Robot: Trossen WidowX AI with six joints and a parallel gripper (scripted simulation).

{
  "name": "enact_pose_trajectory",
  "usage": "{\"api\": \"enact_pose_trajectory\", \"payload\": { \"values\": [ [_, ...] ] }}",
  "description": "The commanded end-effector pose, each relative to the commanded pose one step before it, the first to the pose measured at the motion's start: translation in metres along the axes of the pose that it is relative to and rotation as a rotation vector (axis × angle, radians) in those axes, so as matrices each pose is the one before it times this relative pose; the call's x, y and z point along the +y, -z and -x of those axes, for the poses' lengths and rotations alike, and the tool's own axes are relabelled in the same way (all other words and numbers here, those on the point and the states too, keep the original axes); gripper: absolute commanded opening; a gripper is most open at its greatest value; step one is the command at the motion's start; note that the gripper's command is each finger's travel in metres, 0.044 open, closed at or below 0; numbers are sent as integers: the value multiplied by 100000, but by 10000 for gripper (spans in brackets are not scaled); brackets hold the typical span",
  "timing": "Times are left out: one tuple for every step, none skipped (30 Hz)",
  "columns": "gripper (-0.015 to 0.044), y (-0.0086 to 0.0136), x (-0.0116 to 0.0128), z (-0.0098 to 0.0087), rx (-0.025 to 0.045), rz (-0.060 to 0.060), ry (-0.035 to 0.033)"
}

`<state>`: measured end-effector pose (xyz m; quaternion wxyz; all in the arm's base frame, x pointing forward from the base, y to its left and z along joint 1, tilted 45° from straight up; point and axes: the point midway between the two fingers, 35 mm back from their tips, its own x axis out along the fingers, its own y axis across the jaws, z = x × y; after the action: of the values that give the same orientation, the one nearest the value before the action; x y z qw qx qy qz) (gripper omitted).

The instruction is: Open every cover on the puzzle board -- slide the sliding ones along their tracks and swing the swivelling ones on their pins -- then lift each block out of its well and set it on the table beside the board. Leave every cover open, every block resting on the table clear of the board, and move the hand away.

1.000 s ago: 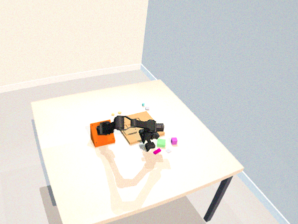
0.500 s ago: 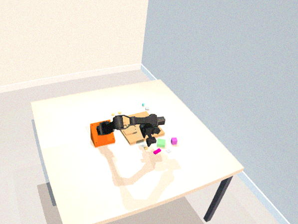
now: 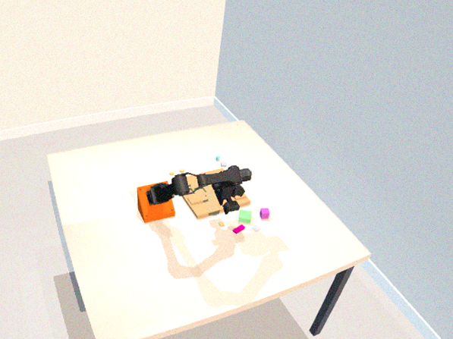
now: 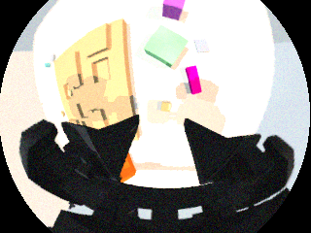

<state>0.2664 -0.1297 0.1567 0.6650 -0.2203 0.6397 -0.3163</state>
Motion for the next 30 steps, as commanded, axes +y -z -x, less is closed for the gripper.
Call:
{"api": "enact_pose_trajectory", "payload": {
  "values": [
    [204, -916, 1784, -25, 545, 9241, -1655],
    [177, -298, 466, 6, -30, 2419, -360],
    [151, -300, 484, 5, -125, 1639, -612],
    [125, -298, 482, 3, -119, 1630, -600],
    [99, -298, 484, 1, -113, 1631, -592],
    [72, -298, 485, -2, -107, 1631, -584],
    [46, -298, 486, -4, -102, 1631, -576],
    [20, -298, 488, -6, -96, 1631, -568],
    [0, -298, 489, -9, -90, 1631, -560],
    [0, -298, 490, -12, -84, 1631, -552],
    [0, -298, 491, -14, -78, 1631, -544],
    [0, -298, 492, -17, -72, 1631, -536],
    [0, -253, 464, -22, 157, 2560, -32],
    [0, -287, 518, -25, 178, 2862, -23],
    [0, -293, 516, -25, 182, 2860, -10],
    [0, -298, 514, -25, 186, 2859, 3],
    [0, -303, 511, -25, 190, 2857, 17],
    [0, -308, 509, -25, 195, 2855, 30],
    [0, -313, 507, -26, 201, 2852, 42],
    [0, -326, 492, -24, 185, 2803, 53],
    [0, -344, 469, -20, 154, 2720, 61],
    [0, -349, 466, -21, 159, 2715, 72],
    [0, -63, 70, -3, 7, -520, 12],
    [0, -188, 214, -8, 21, -1561, 38],
    [0, -303, 365, -15, 35, -2603, 70],
    [0, -352, 464, -20, 43, -3188, 96],
    [0, -329, 482, -21, 42, -3192, 109],
    [0, -305, 499, -22, 40, -3194, 121],
    [0, -280, 515, -24, 37, -3197, 133],
    [0, -255, 530, -26, 33, -3199, 145]
  ]
}}
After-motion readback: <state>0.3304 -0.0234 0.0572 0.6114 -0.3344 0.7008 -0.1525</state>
